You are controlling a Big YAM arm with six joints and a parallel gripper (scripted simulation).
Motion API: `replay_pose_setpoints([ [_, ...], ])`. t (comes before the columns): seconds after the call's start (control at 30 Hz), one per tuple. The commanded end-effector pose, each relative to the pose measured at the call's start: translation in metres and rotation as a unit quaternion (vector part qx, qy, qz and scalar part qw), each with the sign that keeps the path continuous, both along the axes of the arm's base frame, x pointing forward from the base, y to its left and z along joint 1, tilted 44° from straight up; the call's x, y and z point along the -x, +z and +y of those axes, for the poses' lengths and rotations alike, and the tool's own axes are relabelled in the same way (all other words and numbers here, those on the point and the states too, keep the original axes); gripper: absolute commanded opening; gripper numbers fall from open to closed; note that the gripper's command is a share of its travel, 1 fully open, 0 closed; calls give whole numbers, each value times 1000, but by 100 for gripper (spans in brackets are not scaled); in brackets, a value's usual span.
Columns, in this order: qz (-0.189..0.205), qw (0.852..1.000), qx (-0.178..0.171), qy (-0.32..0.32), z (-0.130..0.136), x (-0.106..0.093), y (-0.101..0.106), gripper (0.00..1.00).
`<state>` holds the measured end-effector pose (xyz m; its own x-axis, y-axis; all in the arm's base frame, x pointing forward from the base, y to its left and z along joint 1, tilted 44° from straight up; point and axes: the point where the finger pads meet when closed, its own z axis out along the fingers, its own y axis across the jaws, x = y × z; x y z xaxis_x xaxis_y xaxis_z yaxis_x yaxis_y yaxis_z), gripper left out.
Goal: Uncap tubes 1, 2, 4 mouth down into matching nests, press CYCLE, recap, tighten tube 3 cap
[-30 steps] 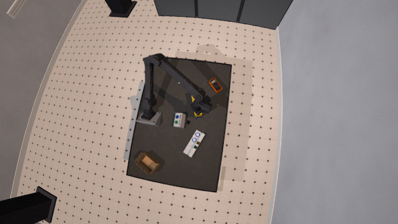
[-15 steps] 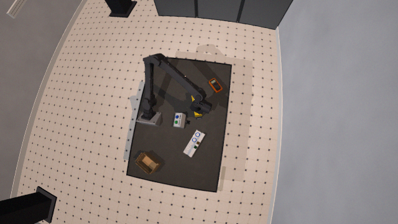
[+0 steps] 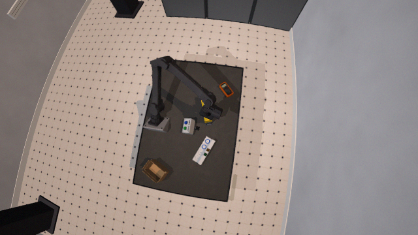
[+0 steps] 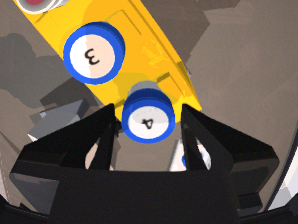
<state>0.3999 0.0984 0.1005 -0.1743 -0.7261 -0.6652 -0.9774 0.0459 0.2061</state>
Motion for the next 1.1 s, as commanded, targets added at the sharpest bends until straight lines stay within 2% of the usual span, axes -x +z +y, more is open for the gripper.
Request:
replay_pose_setpoints([
  [0.0,40,997,8,-67,-11,-17,14,49],
  [0.07,106,986,19,-126,-12,-10,9,49],
  [0.1,123,982,21,-142,-11,-8,7,49],
  [0.2,128,980,24,-149,-6,-8,5,49],
  [0.27,180,961,32,-209,-9,-12,11,49],
  [0.3,179,961,31,-209,-8,-13,11,49],
  [0.33,205,948,35,-240,-11,-15,14,49],
  [0.37,206,948,35,-239,-10,-13,12,49],
  [0.4,233,934,39,-269,-13,-14,13,49],
  [0.43,234,934,39,-268,-12,-12,11,49],
  [0.47,260,918,42,-296,-13,-14,14,49],
  [0.5,258,919,42,-295,-12,-14,13,49],
  [0.53,283,902,46,-323,-13,-16,16,49],
  [0.57,283,902,47,-321,-11,-15,14,49],
  [0.6,310,883,50,-349,-13,-15,16,49],
  [0.63,312,882,51,-349,-12,-12,12,49],
  [0.67,337,861,54,-376,-14,-13,15,49],
  [0.77,336,862,54,-375,-13,-14,14,49],
  [0.83,384,817,61,-425,-13,-15,16,49],
  [0.87,385,817,61,-425,-14,-14,14,49],
  [0.9,409,792,64,-450,-14,-14,13,49],
  [0.93,410,791,65,-449,-14,-13,12,49],
  [0.97,433,765,68,-472,-14,-13,12,49],
  [1.0,433,765,69,-471,-13,-13,11,49],
  [1.03,455,738,72,-494,-13,-13,11,49],
  [1.07,455,738,73,-493,-13,-13,10,49],
])
